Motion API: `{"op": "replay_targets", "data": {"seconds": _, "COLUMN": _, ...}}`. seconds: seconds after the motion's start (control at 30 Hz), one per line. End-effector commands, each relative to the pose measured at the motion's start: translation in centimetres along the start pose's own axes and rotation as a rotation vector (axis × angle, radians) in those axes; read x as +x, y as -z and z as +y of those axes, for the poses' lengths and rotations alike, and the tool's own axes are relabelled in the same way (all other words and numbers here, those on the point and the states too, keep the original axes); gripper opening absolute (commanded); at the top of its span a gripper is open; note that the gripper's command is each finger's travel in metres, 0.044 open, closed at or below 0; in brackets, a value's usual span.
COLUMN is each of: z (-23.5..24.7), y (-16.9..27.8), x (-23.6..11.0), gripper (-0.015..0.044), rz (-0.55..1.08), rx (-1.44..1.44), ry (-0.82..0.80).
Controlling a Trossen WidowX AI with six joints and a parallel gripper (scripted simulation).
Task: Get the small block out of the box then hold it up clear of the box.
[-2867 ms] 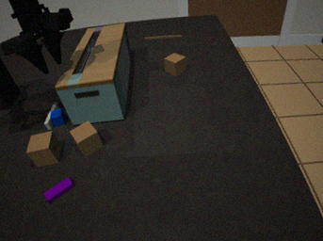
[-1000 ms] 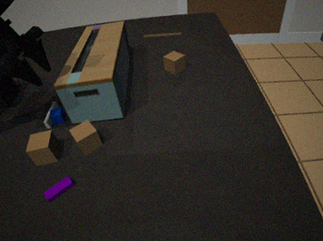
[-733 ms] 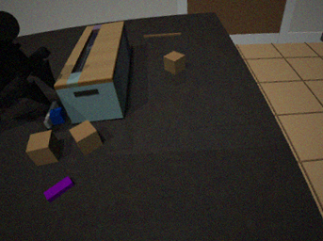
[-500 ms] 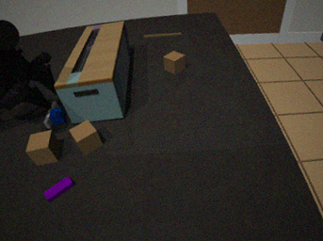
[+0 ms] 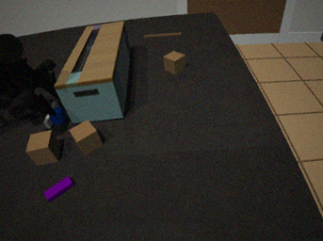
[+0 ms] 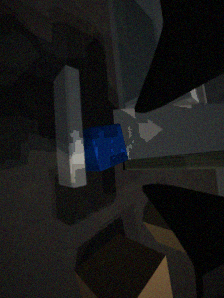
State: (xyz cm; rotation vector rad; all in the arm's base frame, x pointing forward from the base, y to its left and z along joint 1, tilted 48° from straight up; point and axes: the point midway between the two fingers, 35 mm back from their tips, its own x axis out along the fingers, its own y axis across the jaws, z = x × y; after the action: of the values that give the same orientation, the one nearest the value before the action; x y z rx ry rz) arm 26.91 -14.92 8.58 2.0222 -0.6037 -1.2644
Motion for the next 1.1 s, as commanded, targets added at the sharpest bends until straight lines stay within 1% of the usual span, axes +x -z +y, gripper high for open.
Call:
{"op": "replay_targets", "data": {"seconds": 0.0, "z": -0.5, "y": -0.6, "x": 0.8, "gripper": 0.0285, "rz": -0.010, "rx": -0.014, "ry": 0.012}}
{"op": "replay_targets", "data": {"seconds": 0.73, "z": -0.3, "y": -2.0, "x": 3.5, "gripper": 0.0285, "rz": -0.008, "rx": -0.017, "ry": 0.006}}
{"op": "replay_targets", "data": {"seconds": 0.87, "z": -0.3, "y": -2.0, "x": 3.5, "gripper": 0.0180, "rz": -0.008, "rx": -0.017, "ry": 0.006}}
{"op": "replay_targets", "data": {"seconds": 1.07, "z": -0.3, "y": -2.0, "x": 3.5, "gripper": 0.0140, "rz": -0.008, "rx": -0.017, "ry": 0.006}}
